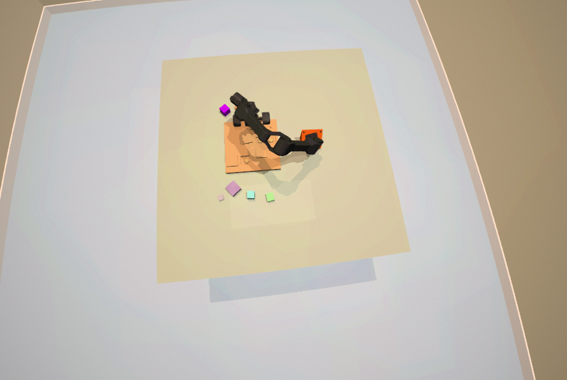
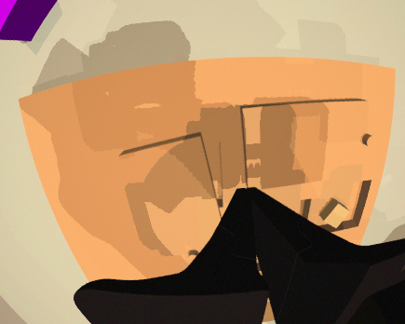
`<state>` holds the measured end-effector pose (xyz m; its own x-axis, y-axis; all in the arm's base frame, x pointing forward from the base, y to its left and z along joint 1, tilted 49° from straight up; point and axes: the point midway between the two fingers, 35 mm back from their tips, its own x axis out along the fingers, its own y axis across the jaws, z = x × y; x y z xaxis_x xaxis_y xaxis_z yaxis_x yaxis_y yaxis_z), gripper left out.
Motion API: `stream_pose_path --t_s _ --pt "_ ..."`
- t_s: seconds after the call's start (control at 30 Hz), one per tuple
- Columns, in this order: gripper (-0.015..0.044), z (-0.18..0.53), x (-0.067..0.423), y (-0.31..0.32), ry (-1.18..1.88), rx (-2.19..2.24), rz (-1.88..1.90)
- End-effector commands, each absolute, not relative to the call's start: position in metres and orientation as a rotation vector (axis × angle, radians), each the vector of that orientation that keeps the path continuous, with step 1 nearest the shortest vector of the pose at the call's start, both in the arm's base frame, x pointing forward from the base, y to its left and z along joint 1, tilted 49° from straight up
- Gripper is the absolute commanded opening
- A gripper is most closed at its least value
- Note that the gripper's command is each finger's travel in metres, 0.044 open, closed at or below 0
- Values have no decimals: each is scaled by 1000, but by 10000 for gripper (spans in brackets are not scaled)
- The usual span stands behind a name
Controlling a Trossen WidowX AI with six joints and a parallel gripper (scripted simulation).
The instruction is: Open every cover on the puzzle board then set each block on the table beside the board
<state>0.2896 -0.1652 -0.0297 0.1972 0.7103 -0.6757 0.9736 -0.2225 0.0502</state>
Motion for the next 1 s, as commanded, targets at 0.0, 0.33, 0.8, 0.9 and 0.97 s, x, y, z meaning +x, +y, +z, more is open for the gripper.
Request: stream_pose_path --t_s 0.0,0.33,0.8,0.9,0.97 --pt "0 -33 290 -162 1568 2009 -737" --pt "0 -39 292 -155 1567 2010 -737" --pt "0 -49 295 -145 1567 2010 -736" --pt "0 -51 295 -143 1568 2010 -736" --pt "0 -52 296 -142 1568 2010 -736"
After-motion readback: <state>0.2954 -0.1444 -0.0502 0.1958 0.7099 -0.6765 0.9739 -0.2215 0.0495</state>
